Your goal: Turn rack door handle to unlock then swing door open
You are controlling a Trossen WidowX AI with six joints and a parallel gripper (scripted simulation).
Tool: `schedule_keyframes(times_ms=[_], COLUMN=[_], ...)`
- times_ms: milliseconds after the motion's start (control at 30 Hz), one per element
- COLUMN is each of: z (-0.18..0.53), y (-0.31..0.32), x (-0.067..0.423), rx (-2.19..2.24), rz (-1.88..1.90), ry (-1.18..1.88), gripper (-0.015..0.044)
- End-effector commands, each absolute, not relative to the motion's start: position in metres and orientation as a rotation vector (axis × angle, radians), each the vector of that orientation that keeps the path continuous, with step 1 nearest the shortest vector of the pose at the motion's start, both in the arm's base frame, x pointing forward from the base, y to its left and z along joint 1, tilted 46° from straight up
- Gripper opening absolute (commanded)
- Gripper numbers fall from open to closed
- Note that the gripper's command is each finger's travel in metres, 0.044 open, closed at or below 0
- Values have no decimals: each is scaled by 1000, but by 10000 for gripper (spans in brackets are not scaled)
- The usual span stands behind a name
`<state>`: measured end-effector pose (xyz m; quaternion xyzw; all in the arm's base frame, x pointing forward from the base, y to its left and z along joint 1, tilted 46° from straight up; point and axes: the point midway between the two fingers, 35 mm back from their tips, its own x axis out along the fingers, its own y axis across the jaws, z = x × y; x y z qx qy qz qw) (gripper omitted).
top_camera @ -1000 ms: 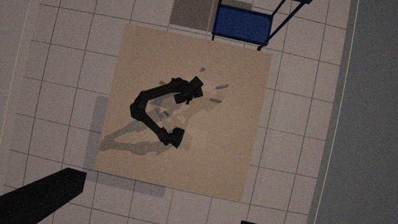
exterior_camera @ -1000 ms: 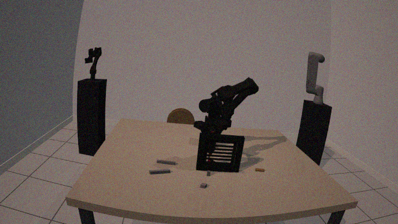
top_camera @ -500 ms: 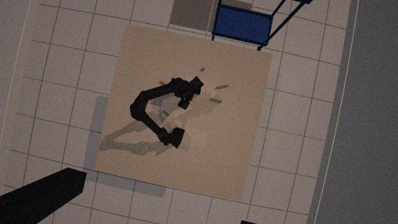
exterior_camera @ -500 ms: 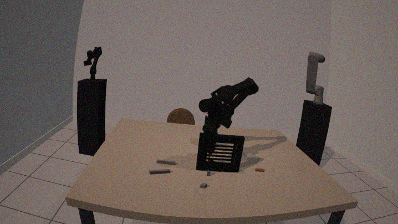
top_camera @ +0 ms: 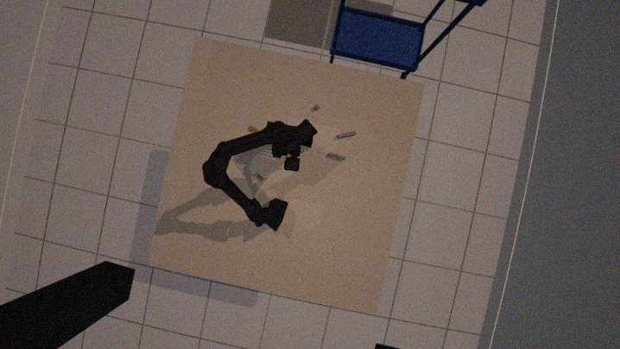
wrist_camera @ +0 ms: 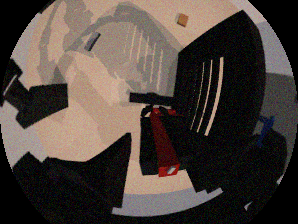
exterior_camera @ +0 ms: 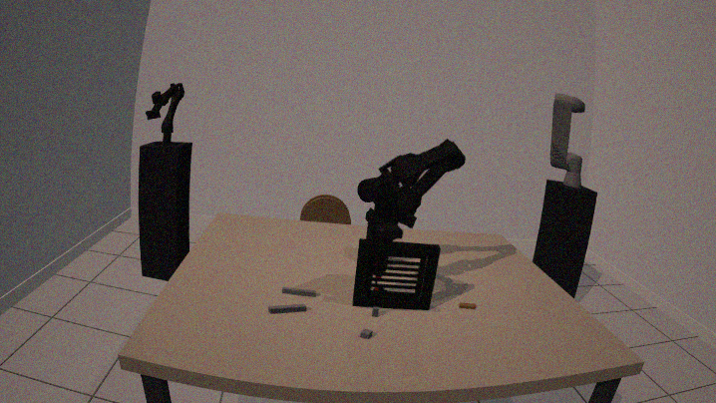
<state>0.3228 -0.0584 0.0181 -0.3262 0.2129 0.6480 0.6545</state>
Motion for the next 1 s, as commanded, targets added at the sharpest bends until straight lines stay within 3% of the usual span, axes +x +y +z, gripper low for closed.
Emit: schedule_keyframes(times_ms=[0, 967], z=[19, 19], y=[-58, -58], x=[324, 324], rx=[-751, -751], rz=[1471, 1471], ry=[468, 468], gripper=[278, 85])
